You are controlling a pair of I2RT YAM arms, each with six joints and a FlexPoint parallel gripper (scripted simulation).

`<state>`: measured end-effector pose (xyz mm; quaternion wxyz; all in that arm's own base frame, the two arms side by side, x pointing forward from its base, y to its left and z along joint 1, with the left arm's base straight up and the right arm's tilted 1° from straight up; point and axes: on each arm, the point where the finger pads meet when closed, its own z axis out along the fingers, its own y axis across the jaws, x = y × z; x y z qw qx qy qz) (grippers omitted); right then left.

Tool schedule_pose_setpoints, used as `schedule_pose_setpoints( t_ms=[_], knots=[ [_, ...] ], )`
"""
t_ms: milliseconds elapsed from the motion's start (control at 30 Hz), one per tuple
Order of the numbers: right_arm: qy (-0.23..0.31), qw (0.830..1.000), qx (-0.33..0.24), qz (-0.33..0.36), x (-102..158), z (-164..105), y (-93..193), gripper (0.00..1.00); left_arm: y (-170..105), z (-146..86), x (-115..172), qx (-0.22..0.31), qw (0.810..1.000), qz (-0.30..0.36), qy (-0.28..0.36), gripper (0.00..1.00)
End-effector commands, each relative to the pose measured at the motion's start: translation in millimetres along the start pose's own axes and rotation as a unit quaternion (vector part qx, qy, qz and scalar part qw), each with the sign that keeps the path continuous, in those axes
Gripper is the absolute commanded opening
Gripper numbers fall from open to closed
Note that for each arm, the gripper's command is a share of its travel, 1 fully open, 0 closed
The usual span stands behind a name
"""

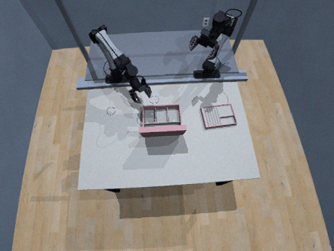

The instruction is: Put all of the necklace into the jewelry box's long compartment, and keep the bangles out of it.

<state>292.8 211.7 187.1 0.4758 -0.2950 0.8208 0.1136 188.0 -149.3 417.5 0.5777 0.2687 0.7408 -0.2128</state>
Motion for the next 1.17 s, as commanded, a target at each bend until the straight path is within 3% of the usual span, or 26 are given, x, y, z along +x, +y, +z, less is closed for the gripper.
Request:
schedule_pose_setpoints(
  t_ms=[0, 1133],
  knots=[
    [-0.035, 0.998, -0.02, 0.04, -6.1, -4.0, 4.8, 0.65, -0.7, -1.1, -2.7, 0.001, 1.0, -0.001, -0.002, 1.0],
    [-0.029, 0.999, -0.018, 0.034, -6.8, -1.6, 5.3, 0.65, -0.6, -1.1, -2.7, 0.001, 1.0, -0.001, -0.002, 1.0]
  ],
)
